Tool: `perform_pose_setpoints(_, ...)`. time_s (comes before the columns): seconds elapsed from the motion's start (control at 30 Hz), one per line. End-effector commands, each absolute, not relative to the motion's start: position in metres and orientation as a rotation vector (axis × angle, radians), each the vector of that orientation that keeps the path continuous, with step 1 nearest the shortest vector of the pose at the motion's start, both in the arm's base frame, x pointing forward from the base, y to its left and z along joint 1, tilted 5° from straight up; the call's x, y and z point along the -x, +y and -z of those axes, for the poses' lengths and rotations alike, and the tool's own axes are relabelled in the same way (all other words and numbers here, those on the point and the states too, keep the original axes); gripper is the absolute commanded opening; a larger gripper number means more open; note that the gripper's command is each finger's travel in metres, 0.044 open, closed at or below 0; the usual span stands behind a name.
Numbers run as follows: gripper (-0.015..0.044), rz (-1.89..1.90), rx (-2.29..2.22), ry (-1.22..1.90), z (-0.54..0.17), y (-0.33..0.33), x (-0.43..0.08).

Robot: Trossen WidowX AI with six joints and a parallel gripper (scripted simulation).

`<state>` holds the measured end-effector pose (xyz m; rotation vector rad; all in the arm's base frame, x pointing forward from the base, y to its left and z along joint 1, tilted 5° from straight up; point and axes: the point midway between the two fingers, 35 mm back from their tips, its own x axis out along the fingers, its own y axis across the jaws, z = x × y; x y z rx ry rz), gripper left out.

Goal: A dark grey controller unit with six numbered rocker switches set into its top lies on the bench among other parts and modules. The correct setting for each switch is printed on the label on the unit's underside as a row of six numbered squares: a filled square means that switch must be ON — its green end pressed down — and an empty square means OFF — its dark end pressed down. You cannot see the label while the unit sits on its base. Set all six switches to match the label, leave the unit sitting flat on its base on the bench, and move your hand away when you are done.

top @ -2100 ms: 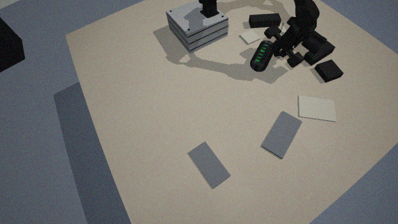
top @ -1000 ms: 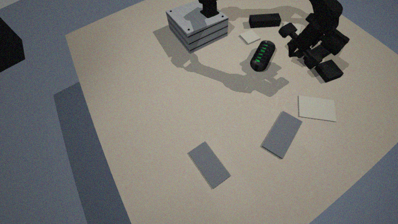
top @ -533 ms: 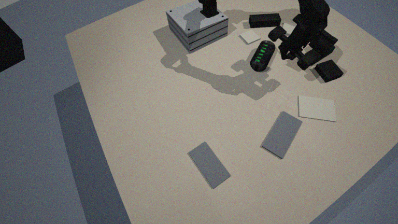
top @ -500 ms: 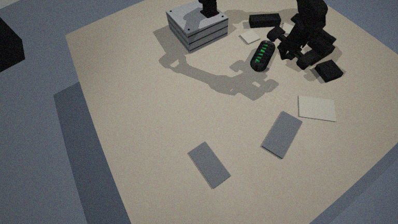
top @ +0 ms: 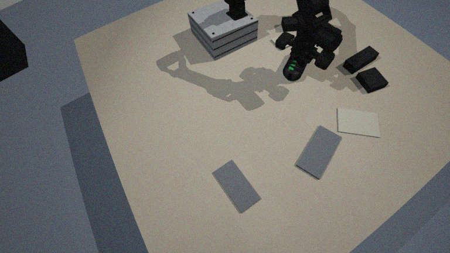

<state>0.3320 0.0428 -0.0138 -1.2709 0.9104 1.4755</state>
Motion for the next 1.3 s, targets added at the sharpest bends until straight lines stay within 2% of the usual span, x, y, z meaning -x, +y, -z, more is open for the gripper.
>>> perform_pose_setpoints(0.0,0.0000,-1.454,1.334,0.829,0.014,0.030,-0.315)
perform_pose_setpoints(0.4,0.0000,-1.381,1.531,0.657,0.025,0.003,-0.259)
perform_pose_setpoints(1.27,0.0000,-1.381,1.533,0.655,0.055,0.005,-0.259)
